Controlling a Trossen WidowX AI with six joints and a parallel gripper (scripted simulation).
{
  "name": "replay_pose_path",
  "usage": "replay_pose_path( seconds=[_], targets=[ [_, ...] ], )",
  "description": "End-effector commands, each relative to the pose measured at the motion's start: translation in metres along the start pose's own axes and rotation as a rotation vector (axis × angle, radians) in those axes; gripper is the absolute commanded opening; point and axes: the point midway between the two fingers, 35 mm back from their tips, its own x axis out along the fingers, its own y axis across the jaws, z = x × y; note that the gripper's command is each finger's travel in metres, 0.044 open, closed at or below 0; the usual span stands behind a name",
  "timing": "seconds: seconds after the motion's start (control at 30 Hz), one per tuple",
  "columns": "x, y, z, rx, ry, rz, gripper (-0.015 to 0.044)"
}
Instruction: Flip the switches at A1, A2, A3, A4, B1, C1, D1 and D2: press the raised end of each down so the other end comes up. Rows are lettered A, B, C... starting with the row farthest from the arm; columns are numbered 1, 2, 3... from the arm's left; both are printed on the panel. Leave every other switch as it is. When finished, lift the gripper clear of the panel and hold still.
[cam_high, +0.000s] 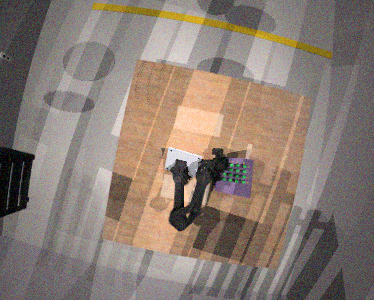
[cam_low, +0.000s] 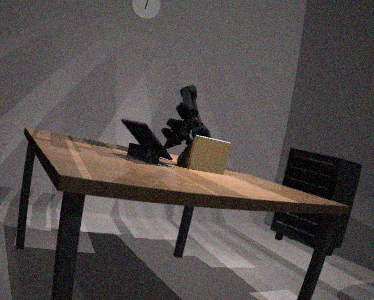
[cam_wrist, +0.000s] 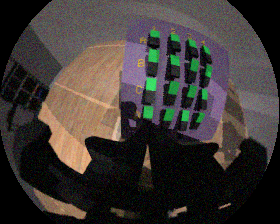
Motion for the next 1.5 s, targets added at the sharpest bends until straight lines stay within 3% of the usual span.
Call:
replay_pose_path(
  seconds=[0.0,1.47],
  targets=[
    [0.0002,0.0008,-0.0001,-0.002,0.000,0.005,0.0000],
    [0.0060,0.0007,-0.0003,-0.002,0.000,0.004,0.0000]
  ],
)
